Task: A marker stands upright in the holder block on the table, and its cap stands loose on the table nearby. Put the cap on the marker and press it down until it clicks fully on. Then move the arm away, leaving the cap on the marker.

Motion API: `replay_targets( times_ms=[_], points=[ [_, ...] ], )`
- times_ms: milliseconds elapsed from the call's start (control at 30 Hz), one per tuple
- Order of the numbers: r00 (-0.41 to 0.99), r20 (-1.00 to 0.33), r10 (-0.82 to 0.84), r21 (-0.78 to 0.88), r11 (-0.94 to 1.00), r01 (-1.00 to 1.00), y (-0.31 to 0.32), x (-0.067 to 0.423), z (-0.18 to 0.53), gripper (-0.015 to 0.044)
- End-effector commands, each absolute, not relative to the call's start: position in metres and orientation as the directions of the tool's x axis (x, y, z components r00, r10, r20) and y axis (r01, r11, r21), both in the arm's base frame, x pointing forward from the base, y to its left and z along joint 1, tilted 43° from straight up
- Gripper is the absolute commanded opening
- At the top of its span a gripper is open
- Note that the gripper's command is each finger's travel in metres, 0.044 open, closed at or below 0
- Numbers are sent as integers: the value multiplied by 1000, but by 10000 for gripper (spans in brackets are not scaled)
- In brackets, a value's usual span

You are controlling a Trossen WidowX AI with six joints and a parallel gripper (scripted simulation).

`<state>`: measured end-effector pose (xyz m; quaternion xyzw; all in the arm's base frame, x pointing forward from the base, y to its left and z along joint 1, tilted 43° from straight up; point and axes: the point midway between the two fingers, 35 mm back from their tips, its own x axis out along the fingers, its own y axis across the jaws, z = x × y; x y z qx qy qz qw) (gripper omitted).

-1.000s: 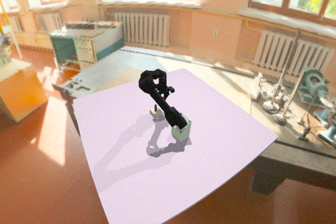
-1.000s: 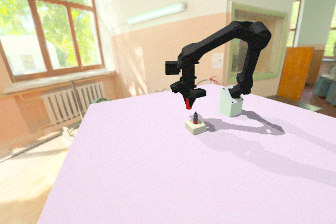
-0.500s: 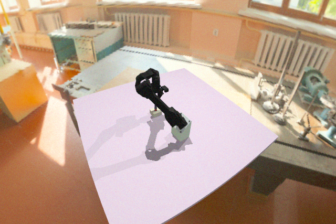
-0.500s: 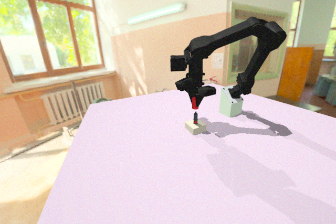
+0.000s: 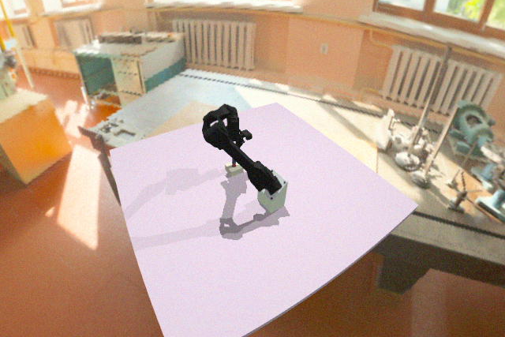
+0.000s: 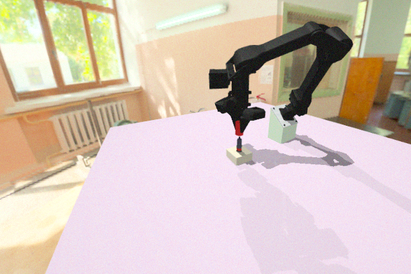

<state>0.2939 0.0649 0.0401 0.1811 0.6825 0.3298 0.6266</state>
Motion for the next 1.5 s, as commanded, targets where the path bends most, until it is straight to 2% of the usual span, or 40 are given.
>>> replay_targets(
  times_ms=[0,1200,1467],
  points=[
    [-148,-733,664,680,715,-161,69,293,37,0],
    [-148,-732,665,682,714,-161,98,286,5,0],
    [-150,-734,662,679,715,-166,98,285,6,210]
  ],
)
